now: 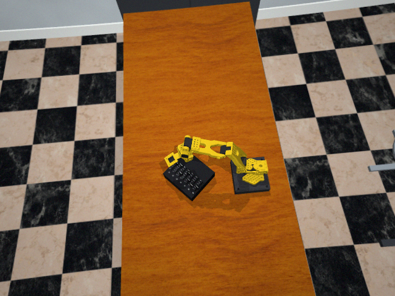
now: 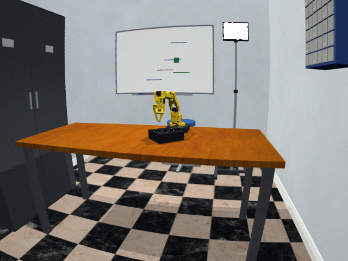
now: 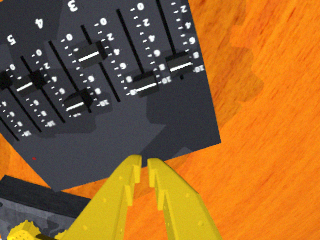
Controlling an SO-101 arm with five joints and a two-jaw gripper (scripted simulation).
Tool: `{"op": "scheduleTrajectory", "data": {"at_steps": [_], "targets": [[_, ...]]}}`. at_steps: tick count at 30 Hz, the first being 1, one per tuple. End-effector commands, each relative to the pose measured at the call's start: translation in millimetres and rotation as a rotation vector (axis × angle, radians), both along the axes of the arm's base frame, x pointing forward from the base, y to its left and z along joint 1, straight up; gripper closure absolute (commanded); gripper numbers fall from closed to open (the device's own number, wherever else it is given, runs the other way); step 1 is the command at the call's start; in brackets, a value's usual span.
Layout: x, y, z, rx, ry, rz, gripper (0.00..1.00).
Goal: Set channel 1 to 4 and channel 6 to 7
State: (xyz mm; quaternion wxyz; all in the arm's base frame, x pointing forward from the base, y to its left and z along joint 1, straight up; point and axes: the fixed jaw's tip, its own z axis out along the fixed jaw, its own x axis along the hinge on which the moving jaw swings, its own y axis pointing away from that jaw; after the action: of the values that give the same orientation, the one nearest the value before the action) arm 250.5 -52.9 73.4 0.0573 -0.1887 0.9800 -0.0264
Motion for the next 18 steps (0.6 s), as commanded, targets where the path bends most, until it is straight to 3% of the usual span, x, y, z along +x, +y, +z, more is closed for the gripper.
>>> {"op": "scheduleTrajectory", "data": {"at_steps": [1,18], "targets": [[2.2,-4.3,-3.7,0.02,0.009,-0.151,1.0],[9.6,-12.2,-6.0,0.072,-0.017,-0.617,1.0]]}}
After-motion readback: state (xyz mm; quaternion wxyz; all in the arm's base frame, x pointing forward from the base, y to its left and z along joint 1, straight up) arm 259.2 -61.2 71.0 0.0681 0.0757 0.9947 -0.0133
